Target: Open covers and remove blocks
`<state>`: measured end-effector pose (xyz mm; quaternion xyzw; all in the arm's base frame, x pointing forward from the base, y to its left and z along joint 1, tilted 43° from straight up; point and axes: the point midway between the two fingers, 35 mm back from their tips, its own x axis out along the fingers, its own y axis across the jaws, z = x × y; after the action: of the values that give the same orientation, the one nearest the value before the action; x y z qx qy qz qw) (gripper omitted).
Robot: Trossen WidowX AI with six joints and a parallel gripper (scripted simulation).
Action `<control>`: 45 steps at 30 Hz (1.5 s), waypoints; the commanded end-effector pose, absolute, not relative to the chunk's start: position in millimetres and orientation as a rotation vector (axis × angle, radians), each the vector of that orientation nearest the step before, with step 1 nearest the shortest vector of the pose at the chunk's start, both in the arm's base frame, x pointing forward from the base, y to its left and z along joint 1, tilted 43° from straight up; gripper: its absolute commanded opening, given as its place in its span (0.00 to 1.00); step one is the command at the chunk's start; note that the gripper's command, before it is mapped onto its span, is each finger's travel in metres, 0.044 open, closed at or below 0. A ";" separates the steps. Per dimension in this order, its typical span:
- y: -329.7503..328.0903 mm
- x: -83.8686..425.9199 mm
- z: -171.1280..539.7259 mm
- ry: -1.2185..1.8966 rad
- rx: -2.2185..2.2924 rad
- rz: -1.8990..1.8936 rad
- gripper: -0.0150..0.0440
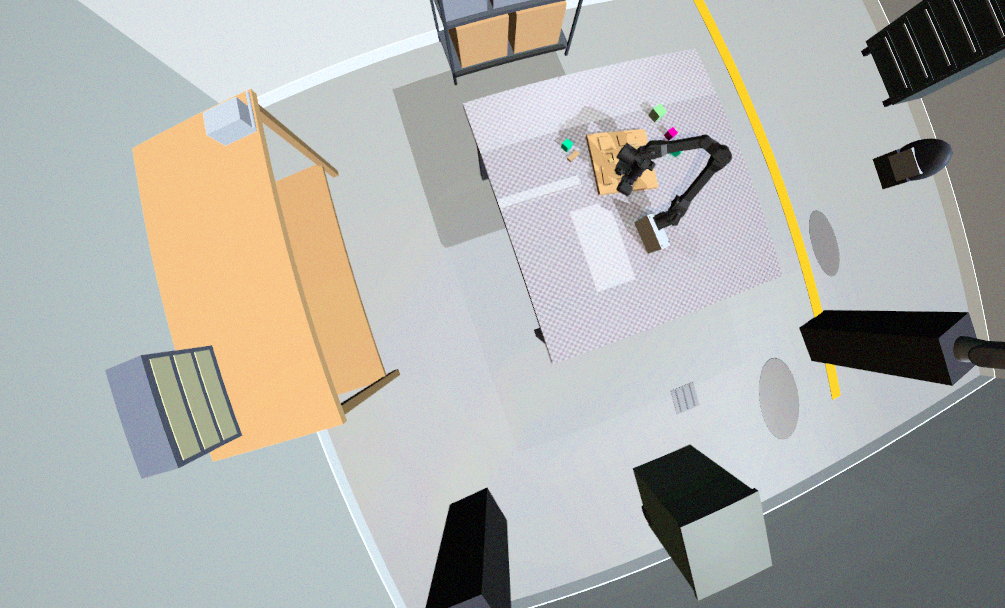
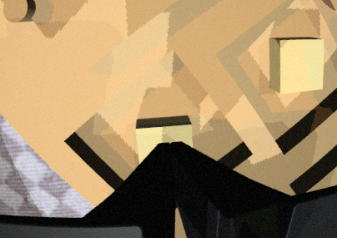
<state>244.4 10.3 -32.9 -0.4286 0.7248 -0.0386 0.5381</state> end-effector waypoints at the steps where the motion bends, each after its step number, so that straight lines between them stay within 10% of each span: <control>1: 9.4 244.0 -32.9 1.724 -1.030 -0.090 0.25; 45: 13.8 242.2 -33.2 1.651 -0.810 -0.347 0.30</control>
<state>242.1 13.8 -33.2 -0.3441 0.7091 -0.1545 0.5958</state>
